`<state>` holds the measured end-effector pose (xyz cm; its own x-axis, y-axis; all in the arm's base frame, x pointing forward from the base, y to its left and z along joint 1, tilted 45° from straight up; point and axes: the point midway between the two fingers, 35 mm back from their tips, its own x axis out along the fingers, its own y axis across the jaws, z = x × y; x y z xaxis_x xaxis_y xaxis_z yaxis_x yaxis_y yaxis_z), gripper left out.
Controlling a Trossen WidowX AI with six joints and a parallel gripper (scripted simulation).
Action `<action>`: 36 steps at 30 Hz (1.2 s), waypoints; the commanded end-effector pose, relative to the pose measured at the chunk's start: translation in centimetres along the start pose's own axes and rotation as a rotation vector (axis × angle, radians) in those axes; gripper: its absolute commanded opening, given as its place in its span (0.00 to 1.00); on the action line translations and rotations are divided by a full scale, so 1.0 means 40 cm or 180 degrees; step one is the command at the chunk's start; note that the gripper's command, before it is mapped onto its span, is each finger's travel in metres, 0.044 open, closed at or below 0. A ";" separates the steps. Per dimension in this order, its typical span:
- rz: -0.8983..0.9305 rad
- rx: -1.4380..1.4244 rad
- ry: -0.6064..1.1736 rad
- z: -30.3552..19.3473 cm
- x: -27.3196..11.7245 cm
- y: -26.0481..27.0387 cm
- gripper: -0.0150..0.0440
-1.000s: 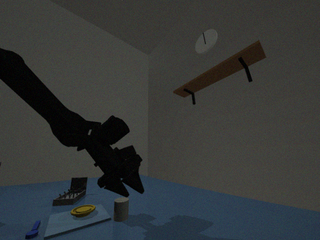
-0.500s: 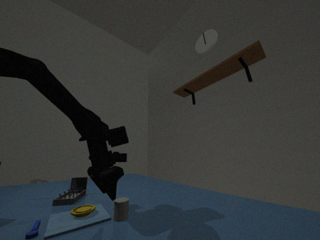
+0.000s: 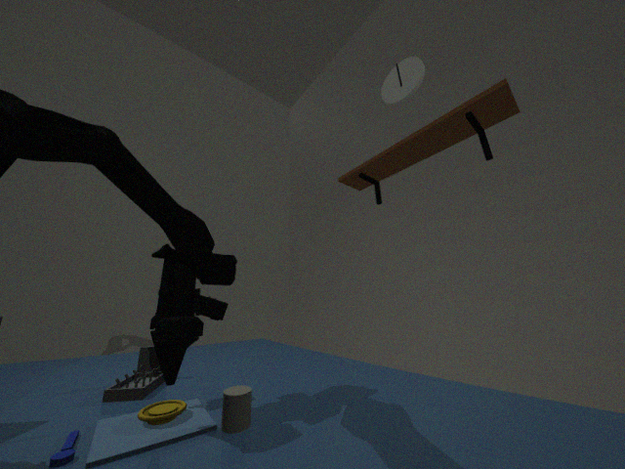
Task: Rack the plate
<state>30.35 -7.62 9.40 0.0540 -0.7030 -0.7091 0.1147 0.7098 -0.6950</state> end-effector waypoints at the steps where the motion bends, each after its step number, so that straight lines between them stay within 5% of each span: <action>1: -0.0034 0.0011 0.0029 -0.001 0.005 0.001 0.93; 36: -0.0042 0.0012 0.0027 -0.003 0.144 0.000 0.93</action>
<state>30.70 -11.36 5.87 0.0521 -0.7081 -0.7042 0.1306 0.7039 -0.6982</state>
